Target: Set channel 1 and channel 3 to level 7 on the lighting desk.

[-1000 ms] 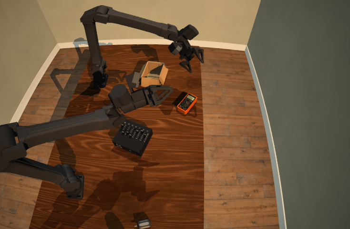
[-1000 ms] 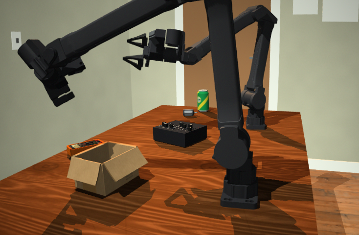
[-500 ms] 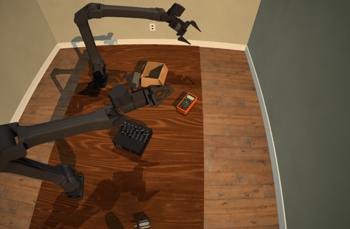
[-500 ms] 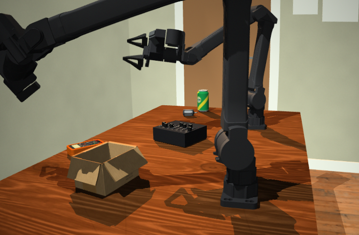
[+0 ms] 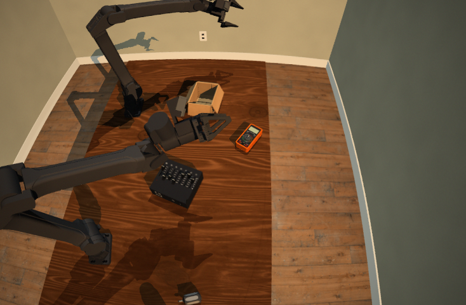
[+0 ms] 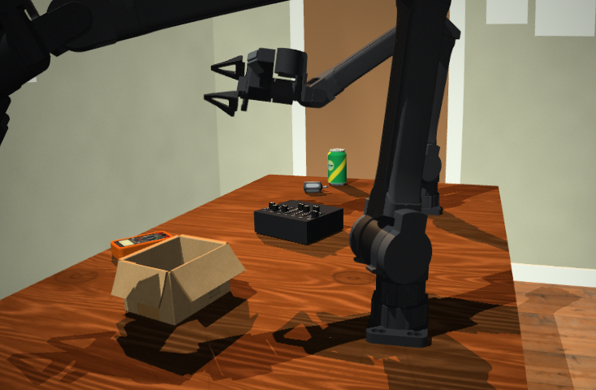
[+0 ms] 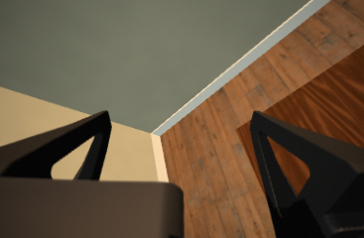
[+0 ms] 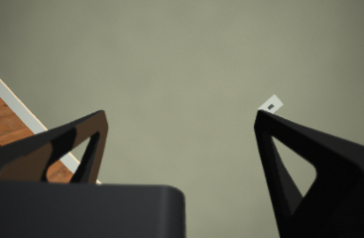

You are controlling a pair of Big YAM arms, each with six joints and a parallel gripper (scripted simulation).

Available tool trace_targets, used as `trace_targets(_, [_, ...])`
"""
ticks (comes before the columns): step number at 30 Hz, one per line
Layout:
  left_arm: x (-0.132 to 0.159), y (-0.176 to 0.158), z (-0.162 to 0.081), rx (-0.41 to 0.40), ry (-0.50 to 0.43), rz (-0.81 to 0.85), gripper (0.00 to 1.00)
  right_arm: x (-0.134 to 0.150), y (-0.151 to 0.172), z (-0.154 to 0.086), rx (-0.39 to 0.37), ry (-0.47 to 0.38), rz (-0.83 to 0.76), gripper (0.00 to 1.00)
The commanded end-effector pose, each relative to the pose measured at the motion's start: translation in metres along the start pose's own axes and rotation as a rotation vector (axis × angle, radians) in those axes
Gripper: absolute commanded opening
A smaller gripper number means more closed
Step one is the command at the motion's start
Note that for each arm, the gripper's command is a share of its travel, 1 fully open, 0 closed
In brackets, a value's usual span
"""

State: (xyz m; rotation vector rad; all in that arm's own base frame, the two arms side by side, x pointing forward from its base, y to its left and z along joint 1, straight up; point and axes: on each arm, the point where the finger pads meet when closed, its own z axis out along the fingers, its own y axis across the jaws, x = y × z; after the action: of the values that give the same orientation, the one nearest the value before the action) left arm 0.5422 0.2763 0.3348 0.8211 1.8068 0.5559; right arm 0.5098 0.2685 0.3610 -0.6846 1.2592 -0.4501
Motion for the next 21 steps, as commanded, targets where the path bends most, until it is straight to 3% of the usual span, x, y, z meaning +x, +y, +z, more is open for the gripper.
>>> trace_targets(1, [0.006, 0.023, -0.021, -0.073, 0.013, -0.102, 1.0, -0.016, -0.014, 0.006, 0.029, -0.027, 0.015, 1.0])
trace_targets(9, [0.093, 0.097, -0.131, -0.394, 0.206, -0.364, 1.0, -0.016, -0.014, 0.006, 0.029, -0.027, 0.015, 1.0])
trace_targets(10, [0.093, 0.097, -0.131, -0.394, 0.206, -0.364, 1.0, -0.016, -0.014, 0.006, 0.029, -0.027, 0.015, 1.0])
trace_targets(16, [0.143, 0.13, -0.226, -0.651, 0.305, -0.537, 1.0, -0.016, -0.014, 0.006, 0.029, -0.027, 0.015, 1.0])
trace_targets(18, [0.143, 0.13, -0.226, -0.651, 0.305, -0.537, 1.0, -0.016, -0.014, 0.006, 0.029, -0.027, 0.015, 1.0])
trace_targets(21, [0.162, 0.141, -0.273, -0.779, 0.339, -0.611, 1.0, -0.016, -0.014, 0.006, 0.029, -0.027, 0.015, 1.0])
